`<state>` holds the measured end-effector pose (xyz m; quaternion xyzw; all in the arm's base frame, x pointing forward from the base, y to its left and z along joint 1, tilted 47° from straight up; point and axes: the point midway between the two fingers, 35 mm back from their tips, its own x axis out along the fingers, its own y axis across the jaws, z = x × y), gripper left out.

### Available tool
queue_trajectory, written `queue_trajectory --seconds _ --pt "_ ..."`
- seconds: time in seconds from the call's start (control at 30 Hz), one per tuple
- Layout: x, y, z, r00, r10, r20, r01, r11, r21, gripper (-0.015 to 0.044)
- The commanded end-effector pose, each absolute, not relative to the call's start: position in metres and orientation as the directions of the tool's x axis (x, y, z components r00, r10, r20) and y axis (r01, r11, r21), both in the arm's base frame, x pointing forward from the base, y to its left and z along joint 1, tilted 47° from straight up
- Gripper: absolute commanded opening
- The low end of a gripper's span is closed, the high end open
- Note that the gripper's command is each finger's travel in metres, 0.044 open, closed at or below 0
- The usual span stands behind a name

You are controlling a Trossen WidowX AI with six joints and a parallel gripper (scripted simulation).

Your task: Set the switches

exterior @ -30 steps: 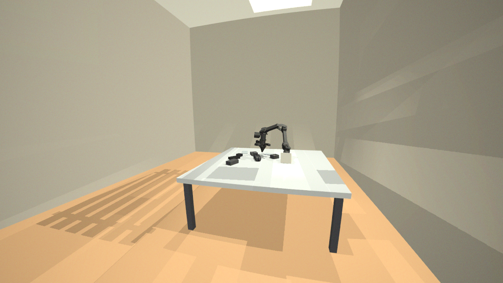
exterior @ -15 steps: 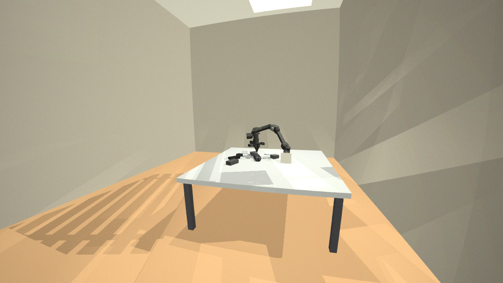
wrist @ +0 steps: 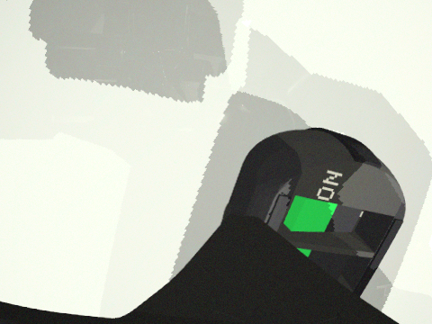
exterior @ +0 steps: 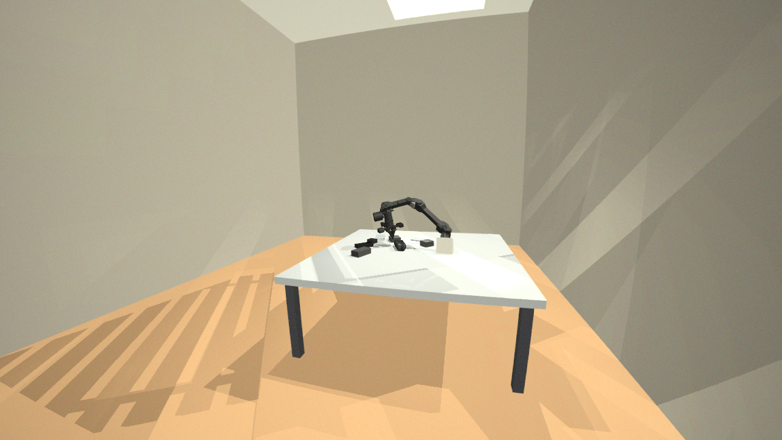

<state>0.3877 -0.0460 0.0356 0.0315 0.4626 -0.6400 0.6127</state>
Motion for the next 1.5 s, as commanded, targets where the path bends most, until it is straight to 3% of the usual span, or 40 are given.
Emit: queue_trajectory --seconds 0.0,1.47 --pt "0.392 -0.047 0.030 -0.261 -0.765 -0.589 0.817 0.150 -0.557 0.0000" --pt "0.391 -0.085 -0.004 -0.342 -0.752 -0.563 0.863 -0.015 -0.505 0.0000"
